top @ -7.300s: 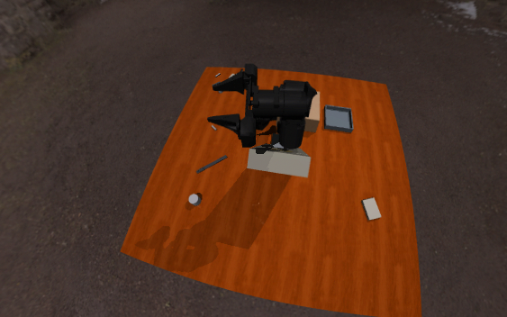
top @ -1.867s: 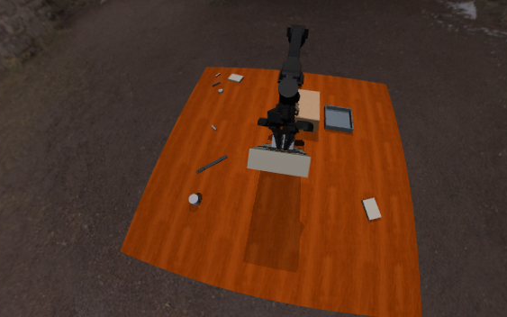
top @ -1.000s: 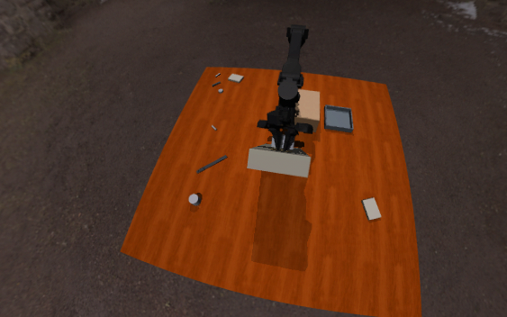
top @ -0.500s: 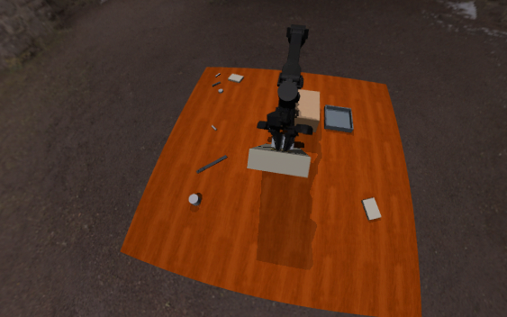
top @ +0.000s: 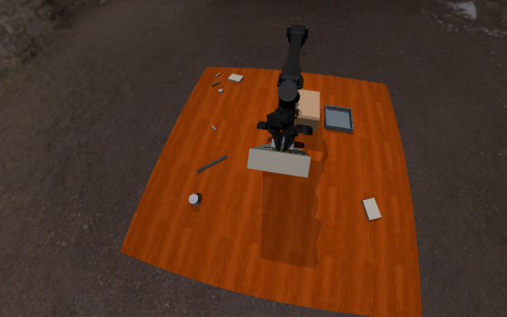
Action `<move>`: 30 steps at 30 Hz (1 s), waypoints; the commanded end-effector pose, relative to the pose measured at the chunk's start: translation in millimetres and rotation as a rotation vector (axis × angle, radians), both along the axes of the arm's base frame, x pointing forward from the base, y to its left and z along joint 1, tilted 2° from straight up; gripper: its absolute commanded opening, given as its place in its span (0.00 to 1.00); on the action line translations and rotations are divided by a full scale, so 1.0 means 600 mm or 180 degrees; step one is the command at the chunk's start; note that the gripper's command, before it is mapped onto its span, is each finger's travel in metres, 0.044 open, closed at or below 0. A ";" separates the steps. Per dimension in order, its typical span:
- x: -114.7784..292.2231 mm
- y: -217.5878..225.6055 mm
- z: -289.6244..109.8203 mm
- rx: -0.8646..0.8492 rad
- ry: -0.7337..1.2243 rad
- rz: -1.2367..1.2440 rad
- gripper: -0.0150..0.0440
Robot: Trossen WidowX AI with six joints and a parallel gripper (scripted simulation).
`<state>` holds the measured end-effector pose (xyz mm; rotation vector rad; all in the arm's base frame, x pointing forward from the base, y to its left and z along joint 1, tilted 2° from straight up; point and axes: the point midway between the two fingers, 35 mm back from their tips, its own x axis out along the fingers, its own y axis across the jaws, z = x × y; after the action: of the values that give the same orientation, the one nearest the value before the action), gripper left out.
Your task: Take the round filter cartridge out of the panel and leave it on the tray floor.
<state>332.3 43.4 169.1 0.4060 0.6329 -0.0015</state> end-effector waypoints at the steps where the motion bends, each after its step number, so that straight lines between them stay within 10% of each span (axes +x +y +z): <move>1: 0.000 0.001 0.001 0.0003 -0.0007 0.0005 0.29; 30: 0.005 0.001 -0.004 -0.2199 -0.0330 0.1563 0.25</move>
<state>333.0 44.1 169.3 -0.3085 0.5854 0.2294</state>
